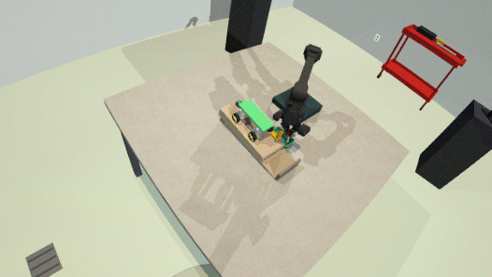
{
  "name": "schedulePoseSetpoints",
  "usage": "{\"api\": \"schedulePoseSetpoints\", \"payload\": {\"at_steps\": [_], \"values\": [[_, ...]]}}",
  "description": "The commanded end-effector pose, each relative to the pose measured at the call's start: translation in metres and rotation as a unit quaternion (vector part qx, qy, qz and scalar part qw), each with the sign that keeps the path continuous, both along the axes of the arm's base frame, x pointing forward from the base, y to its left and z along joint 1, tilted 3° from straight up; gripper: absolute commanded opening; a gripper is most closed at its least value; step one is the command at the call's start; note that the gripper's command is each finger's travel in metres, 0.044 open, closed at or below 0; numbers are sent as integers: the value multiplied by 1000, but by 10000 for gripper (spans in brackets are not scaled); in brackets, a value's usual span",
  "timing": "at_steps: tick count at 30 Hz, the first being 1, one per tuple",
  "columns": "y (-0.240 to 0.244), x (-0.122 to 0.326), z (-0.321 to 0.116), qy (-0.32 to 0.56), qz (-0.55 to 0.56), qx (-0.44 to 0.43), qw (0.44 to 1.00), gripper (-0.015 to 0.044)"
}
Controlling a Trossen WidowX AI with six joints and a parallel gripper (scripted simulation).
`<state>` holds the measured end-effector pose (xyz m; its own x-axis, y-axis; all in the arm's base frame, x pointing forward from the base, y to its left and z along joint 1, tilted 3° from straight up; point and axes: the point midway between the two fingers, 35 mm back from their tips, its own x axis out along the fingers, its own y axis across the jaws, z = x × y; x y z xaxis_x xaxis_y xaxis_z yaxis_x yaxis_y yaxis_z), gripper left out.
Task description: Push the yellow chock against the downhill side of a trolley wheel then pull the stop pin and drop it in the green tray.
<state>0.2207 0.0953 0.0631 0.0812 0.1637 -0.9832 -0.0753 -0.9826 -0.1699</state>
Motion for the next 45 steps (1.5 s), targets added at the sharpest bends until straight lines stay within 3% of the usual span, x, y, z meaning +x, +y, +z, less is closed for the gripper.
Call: {"api": "schedulePoseSetpoints", "payload": {"at_steps": [1, 4, 45], "values": [[0, 0, -1, 1, -1, 3, 1000, 131], [-2, 0, -2, 1, -1, 3, 1000, 190], [-28, -1, -13, 1, -1, 2, 1000, 190]]}}
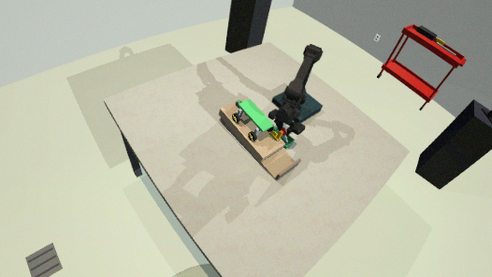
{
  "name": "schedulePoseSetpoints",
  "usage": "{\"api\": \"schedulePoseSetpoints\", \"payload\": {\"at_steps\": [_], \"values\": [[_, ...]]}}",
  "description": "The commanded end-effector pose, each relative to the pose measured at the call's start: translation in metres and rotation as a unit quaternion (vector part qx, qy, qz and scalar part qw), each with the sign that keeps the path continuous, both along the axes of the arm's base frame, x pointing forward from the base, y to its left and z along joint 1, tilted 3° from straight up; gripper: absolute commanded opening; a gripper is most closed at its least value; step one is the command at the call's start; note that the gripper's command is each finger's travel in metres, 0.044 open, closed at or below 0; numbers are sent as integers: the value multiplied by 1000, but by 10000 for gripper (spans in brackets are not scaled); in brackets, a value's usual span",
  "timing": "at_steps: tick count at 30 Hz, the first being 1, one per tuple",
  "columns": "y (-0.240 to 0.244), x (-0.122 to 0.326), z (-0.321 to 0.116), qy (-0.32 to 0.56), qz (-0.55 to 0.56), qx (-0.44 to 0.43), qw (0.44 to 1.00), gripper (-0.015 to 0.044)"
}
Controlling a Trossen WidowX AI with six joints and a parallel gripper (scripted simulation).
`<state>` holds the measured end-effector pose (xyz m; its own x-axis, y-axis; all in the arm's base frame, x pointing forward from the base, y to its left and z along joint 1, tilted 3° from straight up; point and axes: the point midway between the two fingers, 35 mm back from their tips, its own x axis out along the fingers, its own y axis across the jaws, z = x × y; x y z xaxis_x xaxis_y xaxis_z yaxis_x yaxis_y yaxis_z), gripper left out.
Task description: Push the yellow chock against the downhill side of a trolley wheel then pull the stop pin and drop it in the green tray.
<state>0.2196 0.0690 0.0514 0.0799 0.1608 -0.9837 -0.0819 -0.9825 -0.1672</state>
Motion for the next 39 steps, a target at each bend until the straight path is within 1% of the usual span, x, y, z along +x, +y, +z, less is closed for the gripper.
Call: {"api": "schedulePoseSetpoints", "payload": {"at_steps": [1, 33, 38, 39], "values": [[-2, 0, -2, 0, 2, 3, 1000, 190], [-18, -1, -15, 0, 2, 2, 1000, 190], [-17, 0, -12, -1, 0, 0, 1000, 321], [-17, 0, -12, -1, 0, 0, 1000, 340]]}}
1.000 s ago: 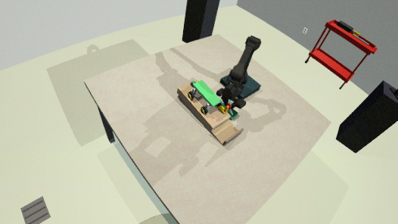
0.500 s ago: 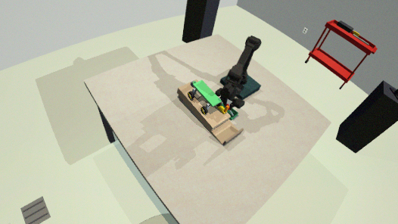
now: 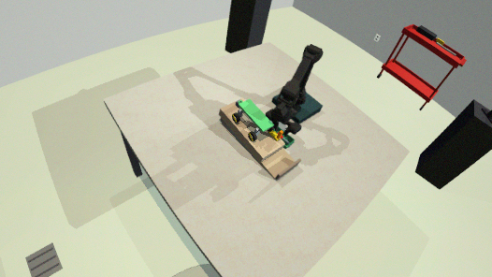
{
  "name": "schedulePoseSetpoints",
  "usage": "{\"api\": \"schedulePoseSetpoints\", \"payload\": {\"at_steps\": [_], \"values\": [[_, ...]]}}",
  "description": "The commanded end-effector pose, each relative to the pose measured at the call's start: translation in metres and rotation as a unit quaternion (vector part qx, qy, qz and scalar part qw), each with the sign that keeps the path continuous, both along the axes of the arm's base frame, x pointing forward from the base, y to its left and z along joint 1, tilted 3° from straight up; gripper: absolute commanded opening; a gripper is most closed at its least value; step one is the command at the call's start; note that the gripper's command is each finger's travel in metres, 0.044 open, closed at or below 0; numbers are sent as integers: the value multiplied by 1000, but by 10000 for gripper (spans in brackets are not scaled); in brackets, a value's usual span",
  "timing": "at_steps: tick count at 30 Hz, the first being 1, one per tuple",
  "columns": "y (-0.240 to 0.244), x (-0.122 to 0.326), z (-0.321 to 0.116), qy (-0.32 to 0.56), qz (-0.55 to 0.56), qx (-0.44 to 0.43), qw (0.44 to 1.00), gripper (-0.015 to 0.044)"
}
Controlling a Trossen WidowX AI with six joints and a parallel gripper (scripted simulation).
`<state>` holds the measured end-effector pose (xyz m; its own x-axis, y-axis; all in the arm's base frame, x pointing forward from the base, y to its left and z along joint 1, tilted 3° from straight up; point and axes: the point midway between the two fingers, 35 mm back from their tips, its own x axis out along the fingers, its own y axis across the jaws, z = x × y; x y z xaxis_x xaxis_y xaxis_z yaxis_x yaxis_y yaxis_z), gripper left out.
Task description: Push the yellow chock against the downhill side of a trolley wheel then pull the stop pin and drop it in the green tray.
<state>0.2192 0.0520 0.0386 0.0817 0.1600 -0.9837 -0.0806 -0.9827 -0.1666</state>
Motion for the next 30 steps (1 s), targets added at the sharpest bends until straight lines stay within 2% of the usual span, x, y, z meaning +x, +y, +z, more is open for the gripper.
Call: {"api": "schedulePoseSetpoints", "payload": {"at_steps": [1, 6, 12, 16, 30], "values": [[0, 0, 0, 0, 0, 0, 1000, 340], [0, 0, 1, 0, 0, 0, 1000, 340], [-1, -2, 24, 1, 1, 2, 1000, 340], [-1, -3, 34, 1, 1, 2, 1000, 440], [-1, -6, 73, 1, 1, 2, 1000, 440]]}}
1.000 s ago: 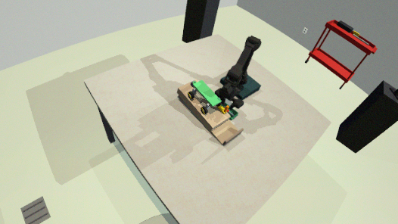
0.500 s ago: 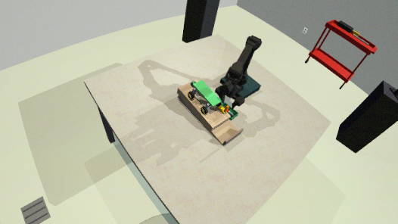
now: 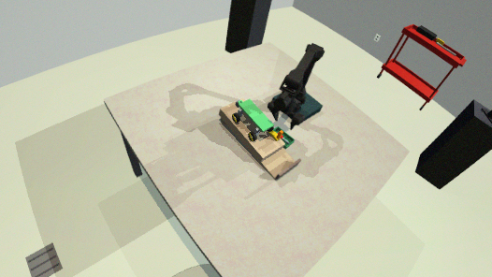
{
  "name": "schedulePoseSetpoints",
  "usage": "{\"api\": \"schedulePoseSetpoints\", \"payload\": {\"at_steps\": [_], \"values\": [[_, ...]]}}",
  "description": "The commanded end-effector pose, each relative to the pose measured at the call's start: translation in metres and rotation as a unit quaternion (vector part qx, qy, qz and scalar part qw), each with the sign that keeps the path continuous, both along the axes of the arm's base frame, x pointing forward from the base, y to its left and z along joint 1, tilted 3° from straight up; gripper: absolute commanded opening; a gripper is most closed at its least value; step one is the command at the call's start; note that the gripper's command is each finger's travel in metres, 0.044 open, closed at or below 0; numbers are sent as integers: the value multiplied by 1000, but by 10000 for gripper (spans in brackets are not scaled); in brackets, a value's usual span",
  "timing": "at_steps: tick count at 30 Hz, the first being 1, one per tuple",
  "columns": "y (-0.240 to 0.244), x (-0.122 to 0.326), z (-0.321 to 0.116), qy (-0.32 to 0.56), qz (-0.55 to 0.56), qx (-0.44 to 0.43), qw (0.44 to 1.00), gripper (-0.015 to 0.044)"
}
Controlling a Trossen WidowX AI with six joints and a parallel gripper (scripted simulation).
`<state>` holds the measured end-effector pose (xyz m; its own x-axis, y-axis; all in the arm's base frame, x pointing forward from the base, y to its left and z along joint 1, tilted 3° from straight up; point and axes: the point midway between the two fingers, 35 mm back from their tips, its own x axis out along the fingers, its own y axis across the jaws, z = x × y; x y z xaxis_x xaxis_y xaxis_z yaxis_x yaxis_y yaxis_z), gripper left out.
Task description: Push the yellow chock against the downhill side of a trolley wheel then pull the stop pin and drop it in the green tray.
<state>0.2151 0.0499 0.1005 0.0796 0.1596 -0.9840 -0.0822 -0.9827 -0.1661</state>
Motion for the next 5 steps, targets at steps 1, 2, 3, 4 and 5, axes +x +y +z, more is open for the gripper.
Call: {"api": "schedulePoseSetpoints", "payload": {"at_steps": [1, 2, 3, 4, 5], "values": [[1, -2, 15, 0, 2, 3, 1000, 440], [1, -2, 17, 0, 2, 3, 1000, 440], [1, -2, 20, 0, 2, 3, 1000, 440], [1, -2, 22, 0, 2, 3, 1000, 440], [1, -2, 24, 0, 2, 3, 1000, 440]]}}
